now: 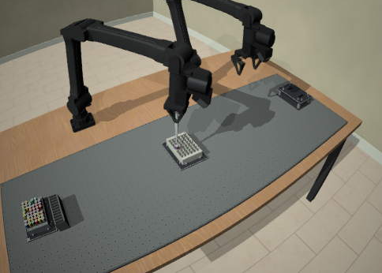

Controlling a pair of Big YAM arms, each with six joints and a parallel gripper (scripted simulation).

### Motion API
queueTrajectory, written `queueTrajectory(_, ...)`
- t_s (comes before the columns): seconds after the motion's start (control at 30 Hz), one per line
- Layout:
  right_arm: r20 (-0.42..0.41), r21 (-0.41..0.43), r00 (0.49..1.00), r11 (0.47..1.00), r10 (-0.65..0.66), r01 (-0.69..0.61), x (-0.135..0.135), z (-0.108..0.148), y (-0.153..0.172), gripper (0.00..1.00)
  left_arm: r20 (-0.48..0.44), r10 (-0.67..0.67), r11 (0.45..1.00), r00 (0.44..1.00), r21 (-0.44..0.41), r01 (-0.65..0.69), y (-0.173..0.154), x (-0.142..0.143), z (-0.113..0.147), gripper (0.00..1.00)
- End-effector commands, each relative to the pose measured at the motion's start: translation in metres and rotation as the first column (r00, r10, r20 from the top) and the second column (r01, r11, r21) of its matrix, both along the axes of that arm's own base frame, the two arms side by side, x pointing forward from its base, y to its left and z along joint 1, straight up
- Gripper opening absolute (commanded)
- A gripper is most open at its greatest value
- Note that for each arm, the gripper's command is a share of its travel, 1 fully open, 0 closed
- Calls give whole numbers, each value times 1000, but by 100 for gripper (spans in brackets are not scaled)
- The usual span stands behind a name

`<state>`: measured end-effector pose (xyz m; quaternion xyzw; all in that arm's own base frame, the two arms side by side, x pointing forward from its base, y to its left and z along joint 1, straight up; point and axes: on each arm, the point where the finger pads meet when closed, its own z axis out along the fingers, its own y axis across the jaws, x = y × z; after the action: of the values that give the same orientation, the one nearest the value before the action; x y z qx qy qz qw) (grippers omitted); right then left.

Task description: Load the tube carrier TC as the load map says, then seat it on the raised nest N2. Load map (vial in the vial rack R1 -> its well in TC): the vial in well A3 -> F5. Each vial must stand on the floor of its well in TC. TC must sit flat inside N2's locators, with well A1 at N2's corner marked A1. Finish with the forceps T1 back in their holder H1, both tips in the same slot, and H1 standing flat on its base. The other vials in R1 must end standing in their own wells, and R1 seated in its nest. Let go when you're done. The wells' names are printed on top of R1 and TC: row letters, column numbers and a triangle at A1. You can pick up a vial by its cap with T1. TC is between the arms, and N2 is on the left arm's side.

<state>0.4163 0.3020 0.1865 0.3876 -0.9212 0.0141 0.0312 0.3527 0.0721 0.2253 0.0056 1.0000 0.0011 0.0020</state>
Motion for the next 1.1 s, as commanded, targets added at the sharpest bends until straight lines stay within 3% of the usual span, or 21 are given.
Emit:
queueTrajectory(0.0,31,29,1000,1000,-3,2,6,17,-3,7,31,-15,1000,999,5,15,0,8,14,100)
queueTrajectory(1.07,29,28,1000,1000,-3,2,3,8,-6,7,31,-15,1000,999,5,15,0,8,14,100)
